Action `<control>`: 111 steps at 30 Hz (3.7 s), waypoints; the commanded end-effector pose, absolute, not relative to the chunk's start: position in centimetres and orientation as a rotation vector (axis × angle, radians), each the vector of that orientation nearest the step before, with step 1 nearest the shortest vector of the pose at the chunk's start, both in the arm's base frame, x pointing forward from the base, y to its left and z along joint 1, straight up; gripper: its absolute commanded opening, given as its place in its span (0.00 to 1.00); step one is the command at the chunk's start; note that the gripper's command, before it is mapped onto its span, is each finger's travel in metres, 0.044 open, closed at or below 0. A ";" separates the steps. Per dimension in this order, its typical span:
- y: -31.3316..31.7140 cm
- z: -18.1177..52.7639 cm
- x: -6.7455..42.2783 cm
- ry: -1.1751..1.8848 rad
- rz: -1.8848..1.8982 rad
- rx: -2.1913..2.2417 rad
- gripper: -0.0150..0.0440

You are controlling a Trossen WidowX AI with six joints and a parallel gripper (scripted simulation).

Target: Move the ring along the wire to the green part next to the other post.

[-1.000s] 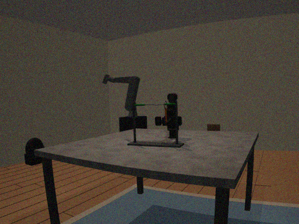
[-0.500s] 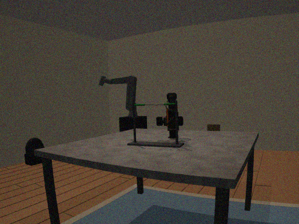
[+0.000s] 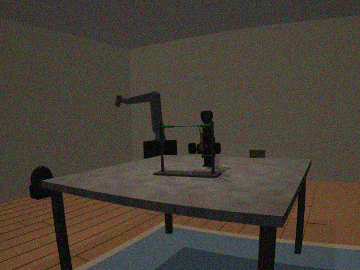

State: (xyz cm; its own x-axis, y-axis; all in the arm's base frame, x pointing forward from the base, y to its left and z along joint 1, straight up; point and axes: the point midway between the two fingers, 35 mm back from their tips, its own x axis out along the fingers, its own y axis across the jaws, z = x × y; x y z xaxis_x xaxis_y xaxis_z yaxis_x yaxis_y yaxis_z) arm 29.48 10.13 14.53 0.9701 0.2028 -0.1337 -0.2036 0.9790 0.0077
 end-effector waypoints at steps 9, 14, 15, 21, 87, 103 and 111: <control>10.1 14.4 29.4 0.137 0.202 -0.004 0.00; 10.1 14.4 29.4 0.137 0.202 -0.004 0.00; 10.1 14.4 29.4 0.137 0.202 -0.004 0.00; 10.1 14.4 29.4 0.137 0.205 -0.006 0.18; 9.1 15.1 24.6 0.141 0.202 -0.003 0.53; 9.1 15.2 24.5 0.139 0.205 -0.006 0.57; 8.6 15.8 21.4 0.142 0.205 -0.006 0.93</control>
